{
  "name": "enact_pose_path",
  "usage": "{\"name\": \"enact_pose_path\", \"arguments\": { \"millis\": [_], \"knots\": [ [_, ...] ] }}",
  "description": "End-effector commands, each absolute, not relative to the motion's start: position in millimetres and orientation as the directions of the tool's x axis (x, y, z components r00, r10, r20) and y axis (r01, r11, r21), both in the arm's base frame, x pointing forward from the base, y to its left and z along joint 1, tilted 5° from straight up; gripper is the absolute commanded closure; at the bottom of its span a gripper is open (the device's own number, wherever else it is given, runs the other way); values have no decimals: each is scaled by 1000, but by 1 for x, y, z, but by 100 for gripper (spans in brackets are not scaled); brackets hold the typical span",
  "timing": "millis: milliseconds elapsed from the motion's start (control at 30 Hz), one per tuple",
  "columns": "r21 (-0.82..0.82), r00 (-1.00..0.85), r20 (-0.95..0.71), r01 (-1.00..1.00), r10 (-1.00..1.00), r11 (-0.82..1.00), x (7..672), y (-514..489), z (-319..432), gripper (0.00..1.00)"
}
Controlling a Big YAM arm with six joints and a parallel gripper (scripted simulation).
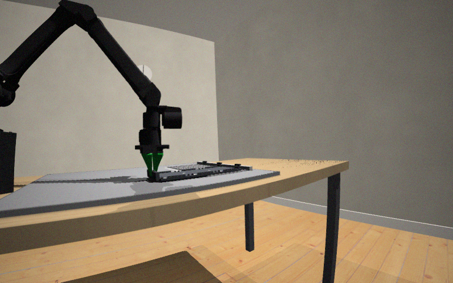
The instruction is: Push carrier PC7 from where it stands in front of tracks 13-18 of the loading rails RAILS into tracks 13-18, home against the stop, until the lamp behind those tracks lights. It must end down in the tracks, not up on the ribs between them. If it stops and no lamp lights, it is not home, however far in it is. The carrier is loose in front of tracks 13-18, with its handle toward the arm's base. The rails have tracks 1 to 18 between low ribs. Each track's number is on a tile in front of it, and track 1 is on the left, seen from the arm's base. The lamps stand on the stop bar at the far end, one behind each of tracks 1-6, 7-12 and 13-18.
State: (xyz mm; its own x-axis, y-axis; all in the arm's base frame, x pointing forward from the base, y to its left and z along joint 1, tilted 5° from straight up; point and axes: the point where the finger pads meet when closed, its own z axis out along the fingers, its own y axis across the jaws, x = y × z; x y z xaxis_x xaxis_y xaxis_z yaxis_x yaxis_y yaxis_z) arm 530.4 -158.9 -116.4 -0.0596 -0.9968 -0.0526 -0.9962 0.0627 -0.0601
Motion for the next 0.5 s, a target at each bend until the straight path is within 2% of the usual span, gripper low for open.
{"name": "enact_pose_path", "arguments": {
  "millis": [0, 467],
  "knots": [
    [-111, -53, -42, -992, -998, 57, 568, -159, -107, 100],
    [-105, -53, -43, -993, -998, 57, 578, -159, -105, 100]
  ]
}}
